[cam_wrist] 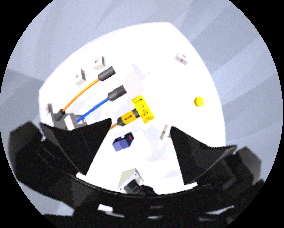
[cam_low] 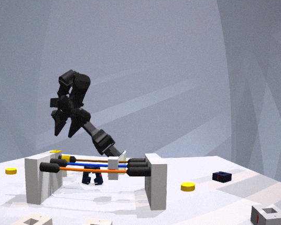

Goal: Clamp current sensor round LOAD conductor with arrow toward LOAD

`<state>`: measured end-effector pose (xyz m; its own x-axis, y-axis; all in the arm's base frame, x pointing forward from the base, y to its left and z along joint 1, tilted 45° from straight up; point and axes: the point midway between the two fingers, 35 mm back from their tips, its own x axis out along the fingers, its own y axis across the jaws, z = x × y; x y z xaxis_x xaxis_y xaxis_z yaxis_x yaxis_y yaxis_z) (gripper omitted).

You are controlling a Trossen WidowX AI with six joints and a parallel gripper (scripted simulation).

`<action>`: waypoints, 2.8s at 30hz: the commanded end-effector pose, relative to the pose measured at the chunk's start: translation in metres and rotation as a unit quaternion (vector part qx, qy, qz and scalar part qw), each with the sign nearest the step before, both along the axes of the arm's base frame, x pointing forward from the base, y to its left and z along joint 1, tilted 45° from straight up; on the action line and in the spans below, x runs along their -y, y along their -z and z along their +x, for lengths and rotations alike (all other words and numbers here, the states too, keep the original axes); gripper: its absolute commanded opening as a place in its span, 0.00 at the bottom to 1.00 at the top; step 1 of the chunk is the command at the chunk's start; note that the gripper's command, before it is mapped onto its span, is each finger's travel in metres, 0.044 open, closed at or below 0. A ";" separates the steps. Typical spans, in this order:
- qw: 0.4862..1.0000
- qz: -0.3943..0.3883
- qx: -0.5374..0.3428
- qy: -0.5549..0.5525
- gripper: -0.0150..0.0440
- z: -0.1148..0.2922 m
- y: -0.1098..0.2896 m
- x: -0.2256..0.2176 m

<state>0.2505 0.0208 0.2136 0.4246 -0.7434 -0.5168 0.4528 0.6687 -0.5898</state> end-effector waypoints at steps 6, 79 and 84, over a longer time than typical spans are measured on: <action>1.000 -0.002 0.006 -0.001 1.00 0.001 -0.004 -0.001; 0.944 0.015 -0.325 -0.062 0.67 -0.041 0.146 0.017; 0.944 0.015 -0.325 -0.062 0.61 -0.041 0.146 0.017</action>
<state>0.2089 0.0034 0.0674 0.0934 -0.6912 -0.7166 -0.0831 0.7118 -0.6974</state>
